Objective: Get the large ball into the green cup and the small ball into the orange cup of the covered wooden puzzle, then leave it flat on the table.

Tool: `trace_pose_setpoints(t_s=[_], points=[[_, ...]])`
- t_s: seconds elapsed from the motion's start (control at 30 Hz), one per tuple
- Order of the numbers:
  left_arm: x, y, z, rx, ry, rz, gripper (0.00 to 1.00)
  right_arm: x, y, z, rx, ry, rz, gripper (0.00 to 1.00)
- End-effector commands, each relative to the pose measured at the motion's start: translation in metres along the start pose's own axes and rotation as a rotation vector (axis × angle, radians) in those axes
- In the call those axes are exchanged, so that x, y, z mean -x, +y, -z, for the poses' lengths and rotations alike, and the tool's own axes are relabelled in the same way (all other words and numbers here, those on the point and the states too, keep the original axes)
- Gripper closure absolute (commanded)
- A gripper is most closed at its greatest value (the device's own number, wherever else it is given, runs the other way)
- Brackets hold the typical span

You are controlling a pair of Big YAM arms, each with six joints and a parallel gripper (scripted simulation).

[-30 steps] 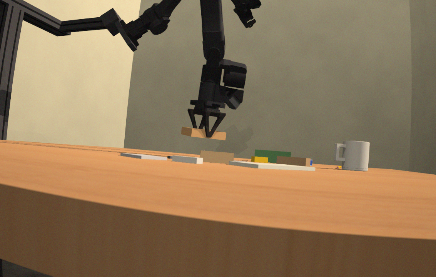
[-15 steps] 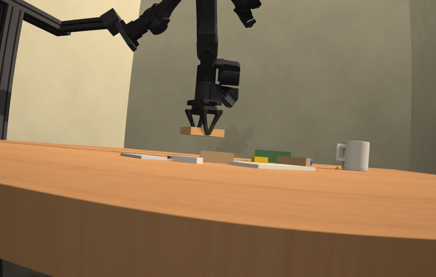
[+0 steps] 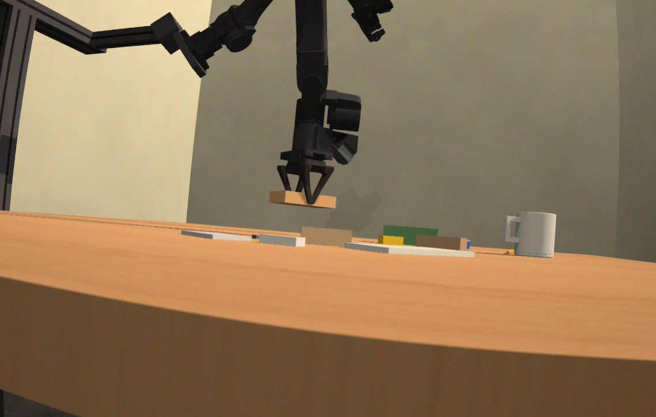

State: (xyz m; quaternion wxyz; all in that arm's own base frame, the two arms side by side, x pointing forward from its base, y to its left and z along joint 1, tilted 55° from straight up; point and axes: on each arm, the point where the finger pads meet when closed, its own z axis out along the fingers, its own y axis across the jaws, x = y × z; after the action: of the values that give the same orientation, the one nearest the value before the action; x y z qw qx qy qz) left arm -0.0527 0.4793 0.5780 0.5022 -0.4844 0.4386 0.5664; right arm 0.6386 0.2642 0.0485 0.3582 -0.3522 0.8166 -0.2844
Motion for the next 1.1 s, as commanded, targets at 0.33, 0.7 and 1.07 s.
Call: trace_pose_setpoints(t_s=[0.33,0.7,1.07], points=[[0.0015,0.0106,0.0029,0.023,-0.013,0.007,0.00,0.0236,0.0019,0.0195,-0.002,-0.051,-0.009,0.31],[0.0015,0.0106,0.0029,0.023,-0.013,0.007,0.00,0.0228,0.0012,0.0213,0.000,-0.072,0.004,0.31],[0.0015,0.0106,0.0029,0.023,-0.013,0.007,0.00,0.0261,-0.0009,0.0211,0.002,-0.046,-0.018,0.31]])
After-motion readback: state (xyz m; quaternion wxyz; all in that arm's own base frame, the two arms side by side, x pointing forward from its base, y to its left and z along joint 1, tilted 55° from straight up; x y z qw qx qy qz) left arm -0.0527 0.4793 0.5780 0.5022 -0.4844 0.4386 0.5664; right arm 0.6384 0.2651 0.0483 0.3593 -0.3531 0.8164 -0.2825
